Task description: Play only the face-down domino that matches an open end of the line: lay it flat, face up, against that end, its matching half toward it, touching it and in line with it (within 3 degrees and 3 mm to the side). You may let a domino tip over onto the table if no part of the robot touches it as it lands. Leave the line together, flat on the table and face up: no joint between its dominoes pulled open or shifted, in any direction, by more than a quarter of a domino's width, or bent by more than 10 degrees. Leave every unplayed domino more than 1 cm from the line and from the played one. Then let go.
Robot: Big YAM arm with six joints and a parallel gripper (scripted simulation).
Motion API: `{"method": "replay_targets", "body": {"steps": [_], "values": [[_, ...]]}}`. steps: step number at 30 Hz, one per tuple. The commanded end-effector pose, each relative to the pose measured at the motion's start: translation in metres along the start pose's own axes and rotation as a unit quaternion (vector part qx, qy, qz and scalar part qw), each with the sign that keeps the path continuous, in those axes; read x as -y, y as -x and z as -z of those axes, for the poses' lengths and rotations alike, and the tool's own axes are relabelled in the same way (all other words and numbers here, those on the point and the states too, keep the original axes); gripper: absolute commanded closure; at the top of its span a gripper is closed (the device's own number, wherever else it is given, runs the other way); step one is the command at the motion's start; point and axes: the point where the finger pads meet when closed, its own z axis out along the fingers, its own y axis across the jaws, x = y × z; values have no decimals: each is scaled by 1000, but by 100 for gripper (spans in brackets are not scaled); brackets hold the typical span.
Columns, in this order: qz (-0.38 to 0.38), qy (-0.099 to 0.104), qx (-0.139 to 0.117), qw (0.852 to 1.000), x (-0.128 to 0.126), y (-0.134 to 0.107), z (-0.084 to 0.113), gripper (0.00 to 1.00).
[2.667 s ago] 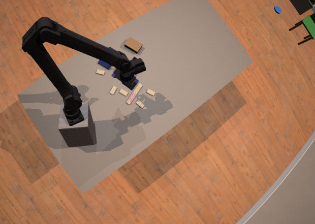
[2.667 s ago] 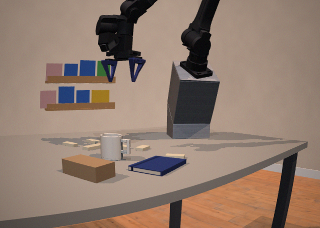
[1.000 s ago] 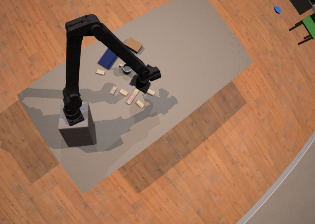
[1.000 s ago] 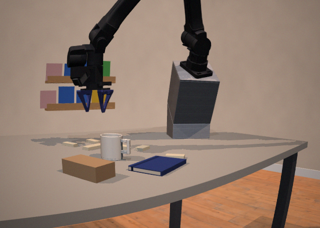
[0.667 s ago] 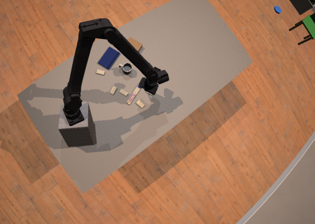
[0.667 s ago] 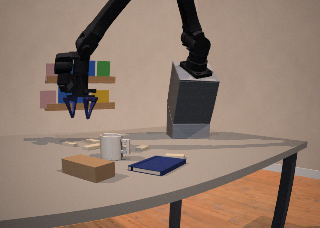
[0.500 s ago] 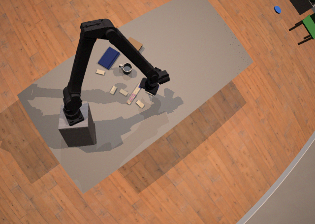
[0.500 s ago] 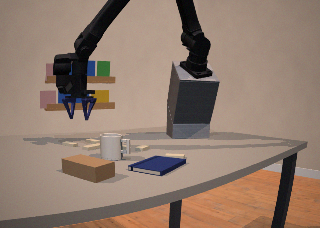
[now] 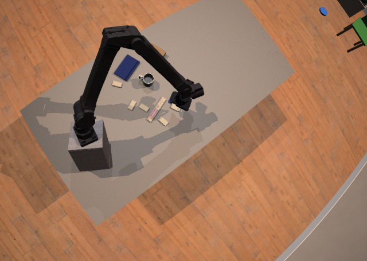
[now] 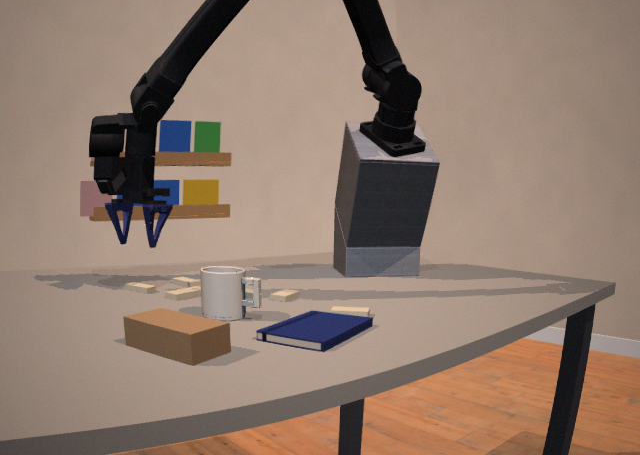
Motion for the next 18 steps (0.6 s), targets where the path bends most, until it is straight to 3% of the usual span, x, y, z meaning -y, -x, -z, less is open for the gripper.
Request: {"method": "replay_targets", "body": {"steps": [1, 7, 14, 15, 18], "values": [[-3, -5, 4, 1000, 8, 3, 8, 28], [-9, -7, 6, 1000, 17, 2, 15, 28], [-9, -7, 6, 1000, 17, 2, 15, 28], [-6, 0, -1, 1000, 3, -1, 5, 28], [-10, -2, 0, 1000, 8, 0, 9, 28]]}}
